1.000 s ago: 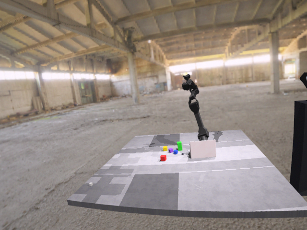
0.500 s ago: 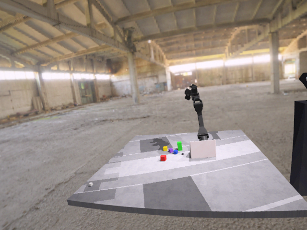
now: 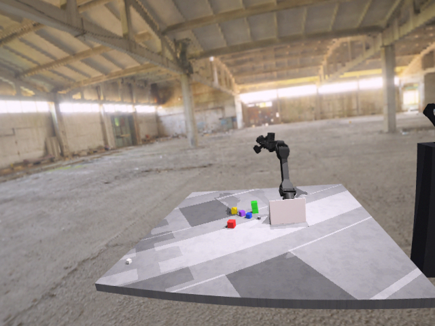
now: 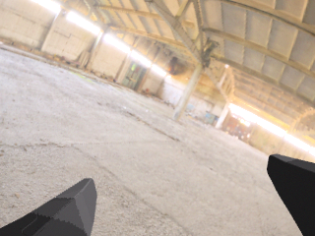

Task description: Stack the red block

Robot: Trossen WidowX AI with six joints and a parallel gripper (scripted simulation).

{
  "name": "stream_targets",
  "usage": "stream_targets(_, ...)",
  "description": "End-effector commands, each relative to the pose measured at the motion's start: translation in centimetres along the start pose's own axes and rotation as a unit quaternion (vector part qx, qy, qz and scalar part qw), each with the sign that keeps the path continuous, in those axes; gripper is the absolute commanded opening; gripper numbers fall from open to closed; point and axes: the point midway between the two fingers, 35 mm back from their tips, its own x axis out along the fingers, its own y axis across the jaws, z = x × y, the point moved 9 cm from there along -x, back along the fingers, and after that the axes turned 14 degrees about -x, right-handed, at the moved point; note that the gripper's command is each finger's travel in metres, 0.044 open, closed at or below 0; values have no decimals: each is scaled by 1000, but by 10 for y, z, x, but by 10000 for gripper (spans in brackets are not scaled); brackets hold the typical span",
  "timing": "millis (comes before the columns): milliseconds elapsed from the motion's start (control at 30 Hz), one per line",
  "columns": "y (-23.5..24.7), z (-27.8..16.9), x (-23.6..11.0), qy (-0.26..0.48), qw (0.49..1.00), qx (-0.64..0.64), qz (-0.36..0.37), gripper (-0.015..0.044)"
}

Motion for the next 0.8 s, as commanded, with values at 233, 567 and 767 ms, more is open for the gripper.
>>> stream_targets(233, 113, -6, 24, 67, 968, 198, 137, 440)
stream_targets(567, 214, 28, 21, 113, 903, 314, 270, 440)
stream_targets(767, 266, 52, 11, 153, 856, 360, 339, 440)
